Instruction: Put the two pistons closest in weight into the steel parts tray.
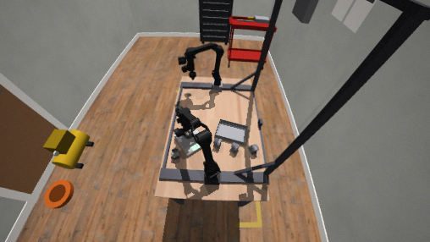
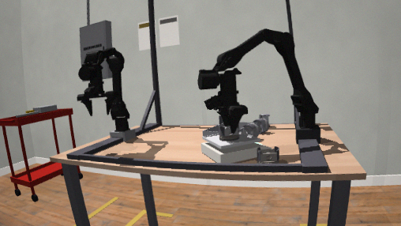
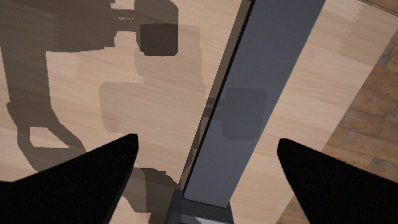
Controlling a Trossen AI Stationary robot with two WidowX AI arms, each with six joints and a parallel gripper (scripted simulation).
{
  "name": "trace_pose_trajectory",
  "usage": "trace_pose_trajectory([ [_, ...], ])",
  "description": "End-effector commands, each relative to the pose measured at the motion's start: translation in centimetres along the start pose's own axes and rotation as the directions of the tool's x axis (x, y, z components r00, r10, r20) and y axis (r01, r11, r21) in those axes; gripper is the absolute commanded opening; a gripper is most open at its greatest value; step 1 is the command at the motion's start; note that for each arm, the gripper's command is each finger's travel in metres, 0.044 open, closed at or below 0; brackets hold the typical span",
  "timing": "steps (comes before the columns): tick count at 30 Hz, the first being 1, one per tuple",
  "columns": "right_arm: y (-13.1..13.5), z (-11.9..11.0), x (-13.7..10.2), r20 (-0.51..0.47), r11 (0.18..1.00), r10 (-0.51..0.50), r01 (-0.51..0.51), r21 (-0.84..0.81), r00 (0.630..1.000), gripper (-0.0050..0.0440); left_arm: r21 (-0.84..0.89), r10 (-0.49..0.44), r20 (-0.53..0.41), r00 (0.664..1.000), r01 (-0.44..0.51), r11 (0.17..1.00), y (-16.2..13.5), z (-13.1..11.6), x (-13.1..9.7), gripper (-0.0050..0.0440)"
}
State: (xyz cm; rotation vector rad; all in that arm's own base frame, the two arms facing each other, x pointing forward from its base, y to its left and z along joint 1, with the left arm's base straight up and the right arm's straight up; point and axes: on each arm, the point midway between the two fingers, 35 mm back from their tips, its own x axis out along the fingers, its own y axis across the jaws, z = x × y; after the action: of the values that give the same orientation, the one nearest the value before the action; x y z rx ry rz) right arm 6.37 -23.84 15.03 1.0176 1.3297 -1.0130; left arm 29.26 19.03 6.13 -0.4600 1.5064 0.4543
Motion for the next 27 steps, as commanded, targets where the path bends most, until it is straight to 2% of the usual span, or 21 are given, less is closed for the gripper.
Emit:
trace_pose_trajectory([
  [1, -0.02, 0.48, -0.83, 0.032, 1.0, 0.002, -0.003, 0.001, 0.999, 0.04, -0.003, 0.0, 0.038, 0.999, 0.0, 1.0, 0.03, 0.52, -1.01, 0.0158],
  [7, -0.02, 0.48, -0.83, 0.032, 1.0, 0.002, -0.003, 0.001, 0.999, 0.04, -0.003, 0.0, 0.038, 0.999, 0.0, 1.0, 0.03, 0.52, -0.99, 0.0158],
  [8, -0.02, 0.48, -0.83, 0.032, 1.0, 0.002, -0.003, 0.001, 0.999, 0.04, -0.005, -0.002, 0.049, 0.999, 0.002, 1.0, 0.02, 0.79, -1.61, 0.0158],
  [16, -0.02, 0.48, -0.83, 0.032, 1.0, 0.002, -0.003, 0.001, 0.999, 0.04, -0.003, 0.0, 0.038, 0.999, 0.0, 1.0, 0.03, 0.51, -1.26, 0.0158],
  [17, -0.02, 0.48, -0.83, 0.032, 1.0, 0.002, -0.003, 0.001, 0.999, 0.04, -0.004, -0.002, 0.049, 0.999, 0.002, 1.0, 0.02, 0.79, -1.61, 0.0378],
  [27, -0.02, 0.48, -0.83, 0.032, 1.0, 0.002, -0.003, 0.001, 0.999, 0.04, -0.003, 0.0, 0.038, 0.999, 0.0, 1.0, 0.03, 0.51, -1.27, 0.0378],
])
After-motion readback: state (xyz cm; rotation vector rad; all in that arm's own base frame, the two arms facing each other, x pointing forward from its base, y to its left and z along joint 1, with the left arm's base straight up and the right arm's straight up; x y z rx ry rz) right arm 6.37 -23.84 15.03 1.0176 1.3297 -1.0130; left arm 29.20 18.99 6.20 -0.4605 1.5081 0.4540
